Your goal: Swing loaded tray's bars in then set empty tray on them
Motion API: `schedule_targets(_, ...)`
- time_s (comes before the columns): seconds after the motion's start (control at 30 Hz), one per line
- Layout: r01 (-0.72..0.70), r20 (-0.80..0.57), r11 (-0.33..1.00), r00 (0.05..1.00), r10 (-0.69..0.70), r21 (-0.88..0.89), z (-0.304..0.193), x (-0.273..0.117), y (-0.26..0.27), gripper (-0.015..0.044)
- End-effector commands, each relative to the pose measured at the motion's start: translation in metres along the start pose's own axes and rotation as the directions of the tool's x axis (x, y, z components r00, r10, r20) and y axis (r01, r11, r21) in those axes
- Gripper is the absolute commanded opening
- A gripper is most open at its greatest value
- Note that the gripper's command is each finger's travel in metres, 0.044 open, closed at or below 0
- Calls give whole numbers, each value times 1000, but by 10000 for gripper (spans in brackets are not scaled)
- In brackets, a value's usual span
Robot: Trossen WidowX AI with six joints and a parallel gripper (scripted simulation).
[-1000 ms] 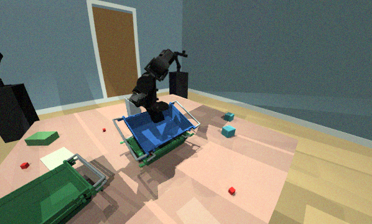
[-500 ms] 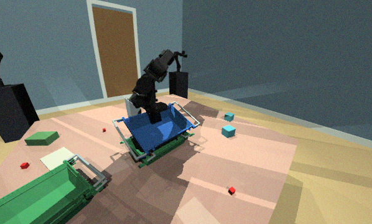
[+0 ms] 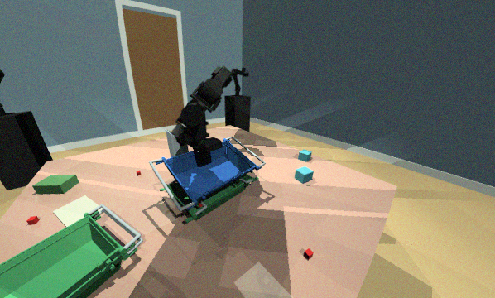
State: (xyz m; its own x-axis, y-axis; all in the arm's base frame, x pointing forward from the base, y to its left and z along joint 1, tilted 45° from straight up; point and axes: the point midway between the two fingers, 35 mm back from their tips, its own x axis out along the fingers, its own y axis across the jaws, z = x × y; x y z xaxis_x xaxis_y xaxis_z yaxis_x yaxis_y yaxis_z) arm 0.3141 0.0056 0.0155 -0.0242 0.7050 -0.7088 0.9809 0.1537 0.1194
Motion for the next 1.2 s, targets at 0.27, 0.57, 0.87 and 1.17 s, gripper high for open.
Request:
schedule_targets(0.27, 13, 2, 1000, 1000, -13, 5, 1, 10, -7, 0)
schedule_targets(0.57, 13, 2, 1000, 1000, -13, 5, 1, 17, -11, 0)
schedule_targets(0.87, 13, 2, 1000, 1000, -13, 5, 1, 20, -12, 0)
schedule_targets(1.17, 13, 1, 1000, 1000, -13, 5, 1, 25, -14, 0)
